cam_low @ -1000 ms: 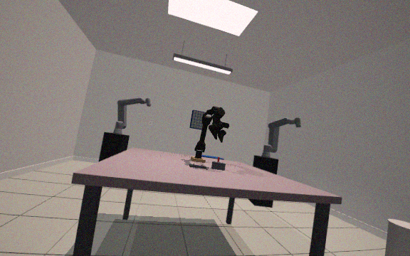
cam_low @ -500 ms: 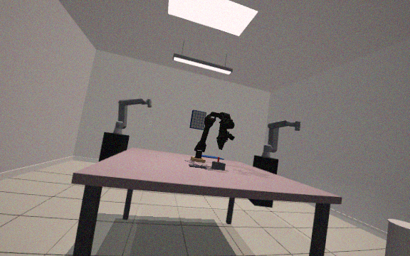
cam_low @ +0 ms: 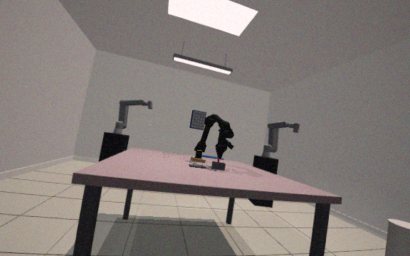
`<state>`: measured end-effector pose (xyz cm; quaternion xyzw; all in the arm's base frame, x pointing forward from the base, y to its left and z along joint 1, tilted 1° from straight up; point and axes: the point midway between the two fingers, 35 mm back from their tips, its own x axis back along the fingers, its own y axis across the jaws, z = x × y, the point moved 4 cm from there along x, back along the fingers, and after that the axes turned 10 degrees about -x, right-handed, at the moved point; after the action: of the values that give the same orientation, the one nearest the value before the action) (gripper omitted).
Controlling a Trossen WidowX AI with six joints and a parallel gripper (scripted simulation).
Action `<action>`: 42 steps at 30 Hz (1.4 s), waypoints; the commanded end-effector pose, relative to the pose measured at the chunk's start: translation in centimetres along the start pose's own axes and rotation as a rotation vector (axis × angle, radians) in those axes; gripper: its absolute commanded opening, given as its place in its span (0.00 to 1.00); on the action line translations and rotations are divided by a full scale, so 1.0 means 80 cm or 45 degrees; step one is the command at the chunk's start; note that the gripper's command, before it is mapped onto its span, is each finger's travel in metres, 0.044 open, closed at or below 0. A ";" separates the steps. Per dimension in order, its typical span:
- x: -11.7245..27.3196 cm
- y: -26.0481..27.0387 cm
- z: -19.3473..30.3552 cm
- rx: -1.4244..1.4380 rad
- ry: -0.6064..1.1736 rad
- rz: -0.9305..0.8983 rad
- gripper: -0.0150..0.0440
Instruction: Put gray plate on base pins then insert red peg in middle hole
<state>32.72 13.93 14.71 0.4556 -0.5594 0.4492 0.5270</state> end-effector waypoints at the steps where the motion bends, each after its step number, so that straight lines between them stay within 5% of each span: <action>1: -0.011 0.001 -0.002 0.002 -0.002 0.014 1.00; 42: -0.093 0.001 -0.003 0.002 -0.002 0.013 1.00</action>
<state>32.97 14.48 8.11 0.4554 -0.5636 0.4522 0.5201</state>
